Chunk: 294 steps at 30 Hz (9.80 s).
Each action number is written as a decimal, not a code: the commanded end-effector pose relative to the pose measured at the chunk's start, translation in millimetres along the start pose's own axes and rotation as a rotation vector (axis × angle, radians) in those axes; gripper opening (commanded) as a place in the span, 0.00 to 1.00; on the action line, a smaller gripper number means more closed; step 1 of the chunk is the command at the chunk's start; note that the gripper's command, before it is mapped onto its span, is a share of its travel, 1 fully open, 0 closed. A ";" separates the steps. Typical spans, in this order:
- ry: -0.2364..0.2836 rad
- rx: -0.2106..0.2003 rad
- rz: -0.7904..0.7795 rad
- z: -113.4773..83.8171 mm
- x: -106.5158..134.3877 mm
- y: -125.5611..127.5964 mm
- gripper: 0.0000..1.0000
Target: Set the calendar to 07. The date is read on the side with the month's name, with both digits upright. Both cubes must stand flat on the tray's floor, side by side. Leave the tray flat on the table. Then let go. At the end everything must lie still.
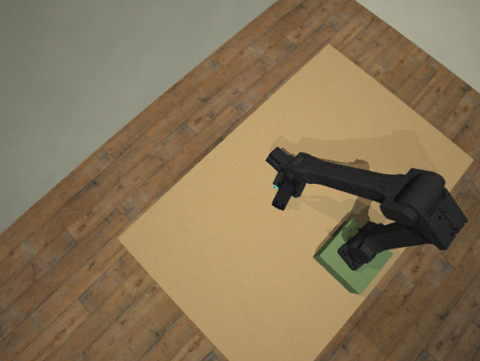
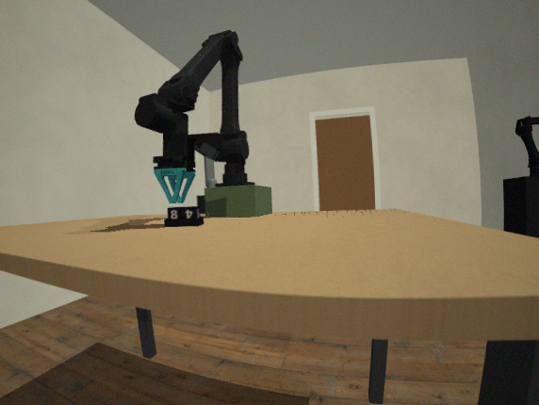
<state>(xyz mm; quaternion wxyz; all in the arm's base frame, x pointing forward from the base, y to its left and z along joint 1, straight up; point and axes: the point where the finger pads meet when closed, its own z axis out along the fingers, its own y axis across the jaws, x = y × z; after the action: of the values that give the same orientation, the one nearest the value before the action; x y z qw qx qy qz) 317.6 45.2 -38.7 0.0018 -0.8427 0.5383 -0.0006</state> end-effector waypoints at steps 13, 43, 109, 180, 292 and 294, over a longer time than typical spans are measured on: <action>-0.001 0.009 -0.001 -0.2 3.9 -3.8 0.46; 0.006 0.032 -0.001 -6.6 9.2 -20.8 0.46; -0.004 0.000 -0.001 33.3 2.5 -0.4 0.46; -0.007 -0.010 -0.001 32.6 1.8 2.0 0.27; 0.014 0.054 0.407 -76.2 82.4 -25.4 0.27; 0.014 0.054 0.494 -74.3 98.7 -23.1 0.27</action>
<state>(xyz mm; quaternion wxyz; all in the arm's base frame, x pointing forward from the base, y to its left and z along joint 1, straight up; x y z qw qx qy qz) 344.3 -18.9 26.6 0.0040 -0.7360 0.6769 -0.0017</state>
